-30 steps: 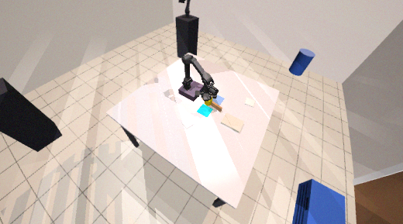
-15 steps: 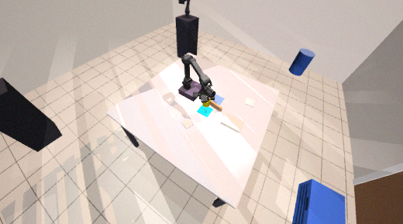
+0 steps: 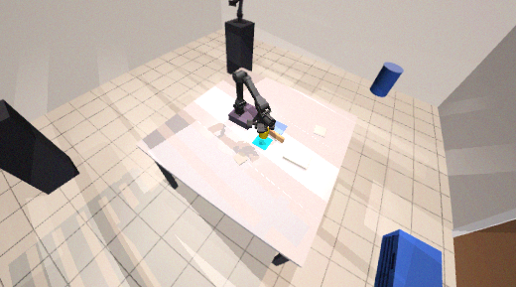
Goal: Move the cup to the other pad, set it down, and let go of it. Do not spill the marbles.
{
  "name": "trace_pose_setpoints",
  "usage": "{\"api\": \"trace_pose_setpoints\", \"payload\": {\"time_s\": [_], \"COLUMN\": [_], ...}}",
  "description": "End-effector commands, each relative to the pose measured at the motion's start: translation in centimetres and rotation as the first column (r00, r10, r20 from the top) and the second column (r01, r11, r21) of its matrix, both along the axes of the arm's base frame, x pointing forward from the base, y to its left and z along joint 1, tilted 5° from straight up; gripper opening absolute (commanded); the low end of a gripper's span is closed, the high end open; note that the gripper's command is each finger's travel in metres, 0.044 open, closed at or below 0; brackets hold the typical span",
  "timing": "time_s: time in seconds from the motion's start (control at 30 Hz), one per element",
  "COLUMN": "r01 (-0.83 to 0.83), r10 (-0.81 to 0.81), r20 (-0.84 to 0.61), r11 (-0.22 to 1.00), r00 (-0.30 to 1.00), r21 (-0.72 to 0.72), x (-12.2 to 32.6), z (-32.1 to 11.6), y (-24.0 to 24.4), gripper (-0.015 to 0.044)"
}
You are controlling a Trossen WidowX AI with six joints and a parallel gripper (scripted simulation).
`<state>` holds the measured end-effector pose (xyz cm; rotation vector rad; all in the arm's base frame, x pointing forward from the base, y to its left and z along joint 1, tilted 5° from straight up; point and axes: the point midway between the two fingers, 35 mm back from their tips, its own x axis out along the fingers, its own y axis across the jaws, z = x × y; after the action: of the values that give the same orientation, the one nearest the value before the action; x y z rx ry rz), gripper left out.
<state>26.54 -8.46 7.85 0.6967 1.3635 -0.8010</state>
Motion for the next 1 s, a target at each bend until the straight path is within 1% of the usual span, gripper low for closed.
{"api": "trace_pose_setpoints", "payload": {"time_s": [0.0, 0.97], "r01": [-0.003, -0.003], "r10": [0.003, 0.003], "r20": [-0.001, -0.002], "r11": [1.0, 1.0], "r00": [1.0, 1.0], "r21": [-0.001, -0.002], "x": [0.0, 0.1], "z": [-0.7, -5.4], "y": [-0.1, -0.6], "gripper": [0.0, 0.0]}}
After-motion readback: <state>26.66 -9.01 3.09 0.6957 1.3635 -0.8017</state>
